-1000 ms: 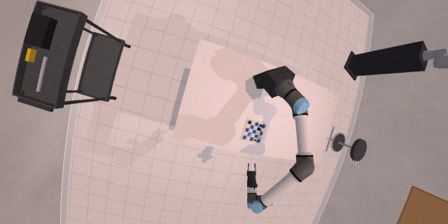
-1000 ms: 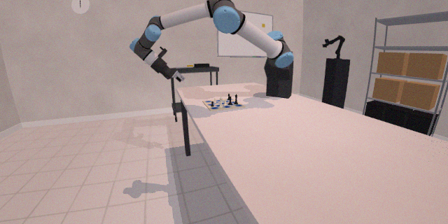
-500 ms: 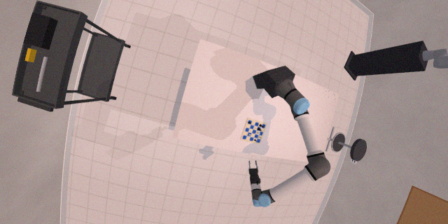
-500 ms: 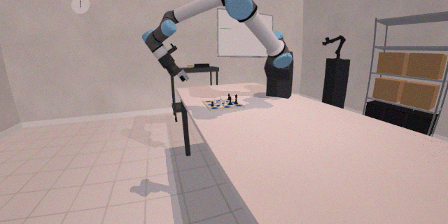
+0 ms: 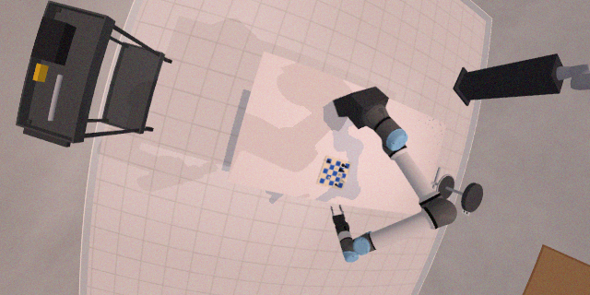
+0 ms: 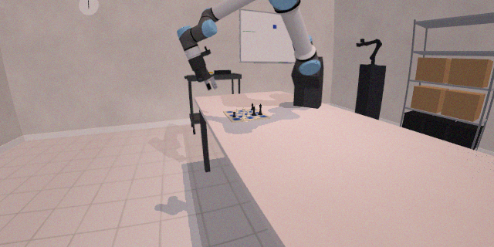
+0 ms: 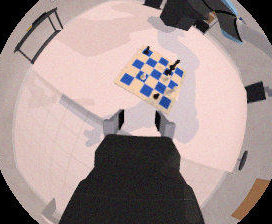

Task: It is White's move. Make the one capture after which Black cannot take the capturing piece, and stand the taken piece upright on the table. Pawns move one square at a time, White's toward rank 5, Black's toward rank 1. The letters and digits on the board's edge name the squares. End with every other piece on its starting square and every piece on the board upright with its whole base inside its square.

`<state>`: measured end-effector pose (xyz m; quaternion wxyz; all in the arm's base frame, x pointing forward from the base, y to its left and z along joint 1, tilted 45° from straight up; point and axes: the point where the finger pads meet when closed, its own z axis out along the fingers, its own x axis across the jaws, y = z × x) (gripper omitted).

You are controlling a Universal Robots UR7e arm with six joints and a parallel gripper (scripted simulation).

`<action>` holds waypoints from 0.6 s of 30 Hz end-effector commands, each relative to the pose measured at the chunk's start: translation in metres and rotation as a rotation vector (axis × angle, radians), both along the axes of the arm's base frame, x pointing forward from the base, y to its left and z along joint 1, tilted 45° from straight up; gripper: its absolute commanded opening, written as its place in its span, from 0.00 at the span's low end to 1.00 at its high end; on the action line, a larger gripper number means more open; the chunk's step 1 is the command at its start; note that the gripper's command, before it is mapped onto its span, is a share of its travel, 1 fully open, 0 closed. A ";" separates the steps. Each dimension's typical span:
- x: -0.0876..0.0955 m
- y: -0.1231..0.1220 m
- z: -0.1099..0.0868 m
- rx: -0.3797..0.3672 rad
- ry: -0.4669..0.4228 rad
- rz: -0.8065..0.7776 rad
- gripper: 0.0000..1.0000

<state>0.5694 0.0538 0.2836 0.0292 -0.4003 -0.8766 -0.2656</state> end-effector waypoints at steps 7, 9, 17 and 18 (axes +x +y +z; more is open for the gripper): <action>-0.030 0.011 -0.017 0.018 -0.170 -0.006 1.00; -0.036 0.013 -0.021 0.019 -0.198 -0.004 1.00; -0.054 0.022 -0.032 0.023 -0.273 0.002 1.00; -0.057 0.023 -0.033 0.023 -0.284 0.003 1.00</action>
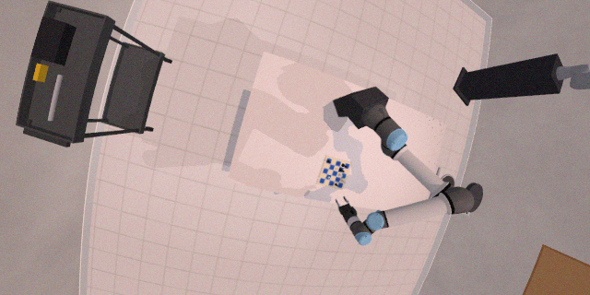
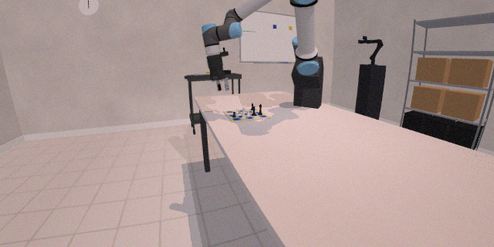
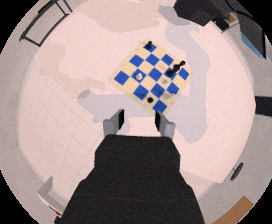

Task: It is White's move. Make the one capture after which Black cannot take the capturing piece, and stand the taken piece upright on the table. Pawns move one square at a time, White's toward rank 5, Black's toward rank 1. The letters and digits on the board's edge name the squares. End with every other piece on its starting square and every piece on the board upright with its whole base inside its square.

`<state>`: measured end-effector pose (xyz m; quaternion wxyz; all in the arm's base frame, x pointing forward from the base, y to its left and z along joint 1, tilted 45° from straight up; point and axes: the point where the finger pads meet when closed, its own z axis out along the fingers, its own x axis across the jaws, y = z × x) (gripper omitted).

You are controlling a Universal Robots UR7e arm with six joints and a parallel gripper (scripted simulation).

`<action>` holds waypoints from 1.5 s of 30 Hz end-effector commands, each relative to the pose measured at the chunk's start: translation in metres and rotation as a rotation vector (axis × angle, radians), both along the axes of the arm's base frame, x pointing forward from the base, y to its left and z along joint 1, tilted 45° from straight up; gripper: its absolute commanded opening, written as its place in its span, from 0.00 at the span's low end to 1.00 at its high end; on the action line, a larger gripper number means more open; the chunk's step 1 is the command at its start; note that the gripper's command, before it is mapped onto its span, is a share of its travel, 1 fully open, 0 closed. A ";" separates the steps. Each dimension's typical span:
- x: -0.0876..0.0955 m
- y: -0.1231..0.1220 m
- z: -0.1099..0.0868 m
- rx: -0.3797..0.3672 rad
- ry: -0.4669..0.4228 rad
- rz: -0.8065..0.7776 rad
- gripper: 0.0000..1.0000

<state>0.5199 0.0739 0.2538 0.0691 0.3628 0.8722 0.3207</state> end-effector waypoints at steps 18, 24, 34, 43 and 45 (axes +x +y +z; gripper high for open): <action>-0.038 0.018 -0.023 0.000 -0.166 0.006 1.00; -0.043 0.021 -0.026 -0.001 -0.183 0.008 1.00; -0.044 0.022 -0.027 -0.001 -0.190 0.009 1.00; -0.044 0.022 -0.027 -0.001 -0.190 0.009 1.00; -0.044 0.022 -0.027 -0.001 -0.190 0.009 1.00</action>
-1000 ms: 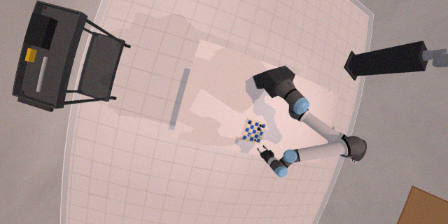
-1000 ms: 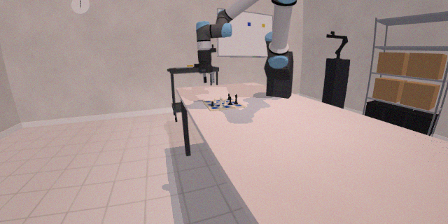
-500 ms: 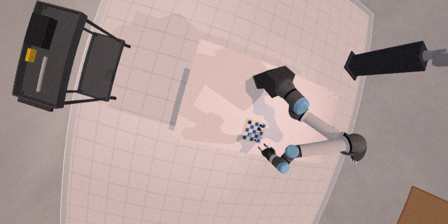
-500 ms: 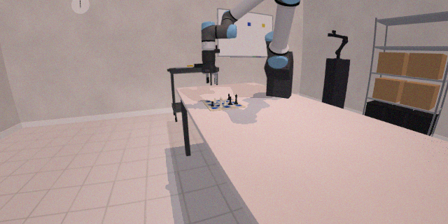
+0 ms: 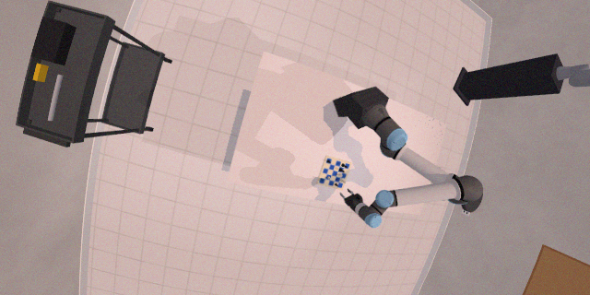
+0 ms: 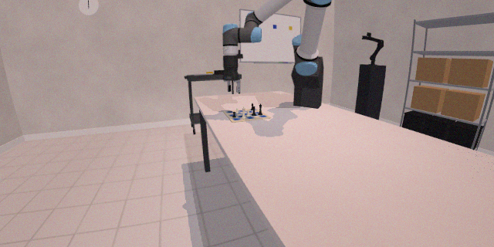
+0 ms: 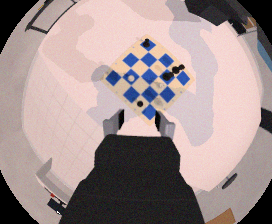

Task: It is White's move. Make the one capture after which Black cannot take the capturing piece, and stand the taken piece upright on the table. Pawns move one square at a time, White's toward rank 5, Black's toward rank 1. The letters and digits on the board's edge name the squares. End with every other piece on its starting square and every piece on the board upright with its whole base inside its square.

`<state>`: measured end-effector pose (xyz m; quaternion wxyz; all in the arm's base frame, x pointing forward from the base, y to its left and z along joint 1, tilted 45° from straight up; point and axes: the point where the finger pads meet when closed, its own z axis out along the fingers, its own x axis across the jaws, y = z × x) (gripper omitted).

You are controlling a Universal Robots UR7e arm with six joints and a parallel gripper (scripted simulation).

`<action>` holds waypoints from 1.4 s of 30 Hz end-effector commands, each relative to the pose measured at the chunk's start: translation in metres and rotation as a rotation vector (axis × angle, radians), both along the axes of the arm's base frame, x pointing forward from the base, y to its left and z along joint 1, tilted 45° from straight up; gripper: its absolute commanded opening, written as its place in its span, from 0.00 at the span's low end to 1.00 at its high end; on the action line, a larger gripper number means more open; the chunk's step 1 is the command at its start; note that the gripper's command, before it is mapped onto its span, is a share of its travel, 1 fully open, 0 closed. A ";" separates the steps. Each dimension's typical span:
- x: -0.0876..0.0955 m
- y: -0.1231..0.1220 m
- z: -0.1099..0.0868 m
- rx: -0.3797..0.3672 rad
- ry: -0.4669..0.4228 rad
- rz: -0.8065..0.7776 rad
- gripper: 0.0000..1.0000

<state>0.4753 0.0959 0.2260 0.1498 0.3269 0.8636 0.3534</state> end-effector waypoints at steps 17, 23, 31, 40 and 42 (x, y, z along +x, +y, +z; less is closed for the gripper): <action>0.002 0.000 -0.004 -0.062 -0.065 0.088 1.00; 0.005 0.000 -0.007 -0.116 -0.122 0.167 1.00; 0.011 0.002 -0.016 -0.271 -0.283 0.389 1.00; 0.017 0.007 -0.022 -0.432 -0.451 0.621 1.00; 0.018 0.009 -0.024 -0.478 -0.499 0.686 1.00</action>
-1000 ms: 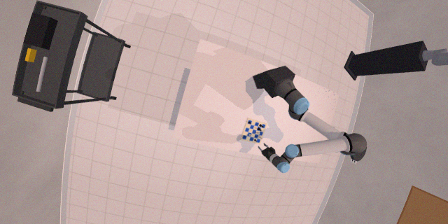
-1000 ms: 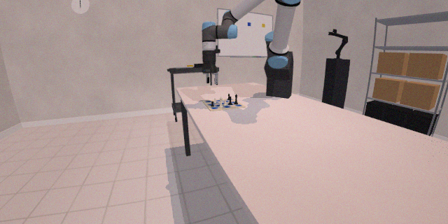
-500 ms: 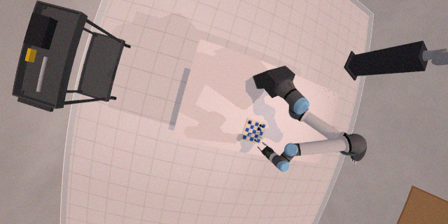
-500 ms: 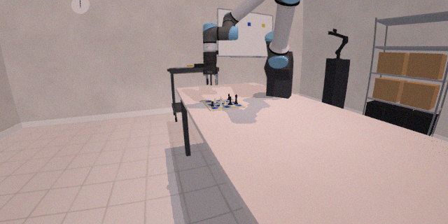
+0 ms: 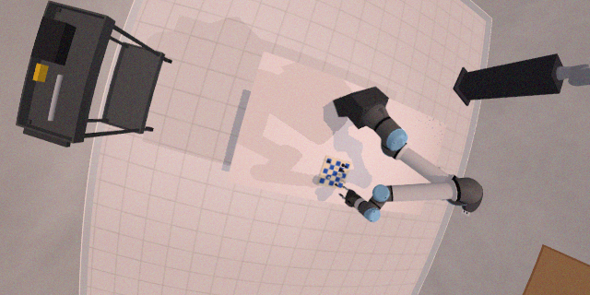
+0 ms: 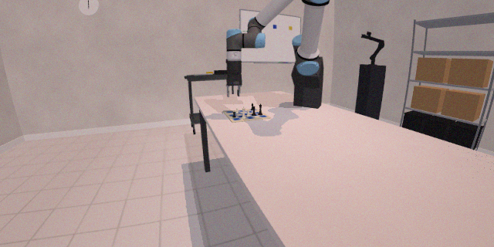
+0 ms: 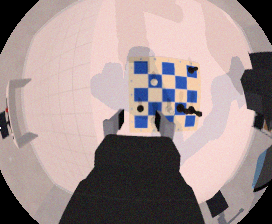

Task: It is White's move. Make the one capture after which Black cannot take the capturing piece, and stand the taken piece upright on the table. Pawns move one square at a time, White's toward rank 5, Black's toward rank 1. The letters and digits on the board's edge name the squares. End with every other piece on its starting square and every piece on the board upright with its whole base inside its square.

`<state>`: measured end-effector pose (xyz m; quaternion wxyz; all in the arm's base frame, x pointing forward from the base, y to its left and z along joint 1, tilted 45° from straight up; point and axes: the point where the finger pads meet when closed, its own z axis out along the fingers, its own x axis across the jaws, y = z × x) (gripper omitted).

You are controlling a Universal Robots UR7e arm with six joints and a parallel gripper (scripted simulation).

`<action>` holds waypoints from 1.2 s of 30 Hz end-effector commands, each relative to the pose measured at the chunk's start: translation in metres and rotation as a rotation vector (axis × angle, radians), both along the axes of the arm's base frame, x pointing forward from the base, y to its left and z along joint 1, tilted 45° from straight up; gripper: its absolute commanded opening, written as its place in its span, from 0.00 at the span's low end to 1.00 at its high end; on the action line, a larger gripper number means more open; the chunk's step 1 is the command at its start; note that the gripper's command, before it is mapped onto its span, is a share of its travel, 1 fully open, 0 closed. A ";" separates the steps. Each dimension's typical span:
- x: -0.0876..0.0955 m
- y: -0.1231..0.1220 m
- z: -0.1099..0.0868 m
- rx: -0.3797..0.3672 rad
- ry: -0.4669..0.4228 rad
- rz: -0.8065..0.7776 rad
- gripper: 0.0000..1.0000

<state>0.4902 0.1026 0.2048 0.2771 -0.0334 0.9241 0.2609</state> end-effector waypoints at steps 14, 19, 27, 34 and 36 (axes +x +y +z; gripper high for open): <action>0.008 0.013 -0.010 -0.296 -0.314 0.447 1.00; 0.009 0.017 -0.011 -0.344 -0.364 0.517 1.00; 0.009 0.018 -0.012 -0.369 -0.390 0.552 1.00; 0.009 0.018 -0.012 -0.369 -0.390 0.553 0.68; 0.009 0.018 -0.012 -0.369 -0.390 0.553 0.68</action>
